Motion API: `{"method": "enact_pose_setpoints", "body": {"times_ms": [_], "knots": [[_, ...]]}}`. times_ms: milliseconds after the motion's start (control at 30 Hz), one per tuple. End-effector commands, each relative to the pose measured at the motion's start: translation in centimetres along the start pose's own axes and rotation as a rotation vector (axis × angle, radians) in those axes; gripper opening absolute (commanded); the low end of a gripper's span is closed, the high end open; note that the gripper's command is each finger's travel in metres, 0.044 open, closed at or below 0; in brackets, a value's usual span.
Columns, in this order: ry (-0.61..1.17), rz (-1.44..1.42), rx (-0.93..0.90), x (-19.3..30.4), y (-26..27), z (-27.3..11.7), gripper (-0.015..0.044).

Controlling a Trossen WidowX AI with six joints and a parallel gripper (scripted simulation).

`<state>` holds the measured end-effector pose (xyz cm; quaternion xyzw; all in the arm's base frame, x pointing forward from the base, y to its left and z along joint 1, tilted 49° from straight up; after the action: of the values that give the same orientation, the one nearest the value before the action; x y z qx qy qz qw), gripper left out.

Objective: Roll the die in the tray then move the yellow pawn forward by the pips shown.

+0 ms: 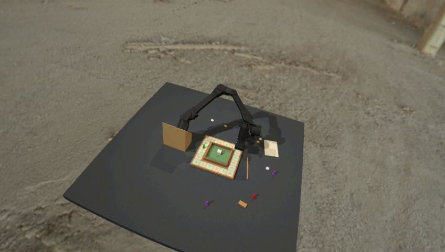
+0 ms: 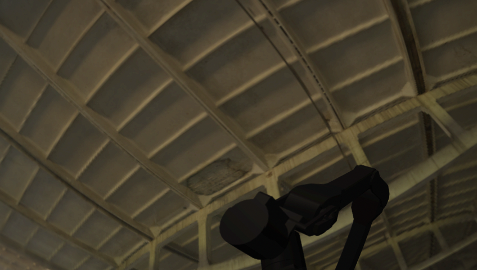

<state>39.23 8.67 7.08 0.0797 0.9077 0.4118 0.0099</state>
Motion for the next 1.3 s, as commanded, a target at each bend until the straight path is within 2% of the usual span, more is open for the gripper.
{"method": "enact_pose_setpoints", "body": {"times_ms": [0, 233, 367, 467, 567, 667, 867, 1000, 1033, 1267], "knots": [[-0.002, 0.000, 0.000, 0.0, 0.0, -0.1, 0.0079], [-0.002, 0.001, 0.000, -0.1, 0.0, -0.4, 0.0263], [0.003, 0.010, 0.002, -0.1, -0.1, -4.8, 0.0368], [0.003, 0.010, 0.002, -0.1, -0.1, -5.1, 0.0440], [0.002, 0.011, 0.004, 0.0, -0.3, -5.2, 0.0440], [-0.011, 0.022, 0.034, 1.8, -3.6, -7.3, 0.0440], [-0.013, 0.046, 0.073, 8.5, -10.3, -11.5, 0.0440], [0.002, 0.056, 0.058, 14.6, -13.3, -13.1, 0.0440], [-0.019, 0.050, 0.074, 10.0, -11.5, -12.4, 0.0440], [-0.019, 0.050, 0.074, 10.0, -11.5, -12.4, 0.0440]]}}
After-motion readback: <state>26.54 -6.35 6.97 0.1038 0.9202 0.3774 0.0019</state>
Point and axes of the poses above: the point midway between the two fingers, 35 mm back from their tips, its own z axis out along the fingers, its own y axis across the jaws, x = y × z, the point moved 3 cm from there along -z, back along the fingers, and after that the axes turned 10 degrees about z, right-handed, at the moved point
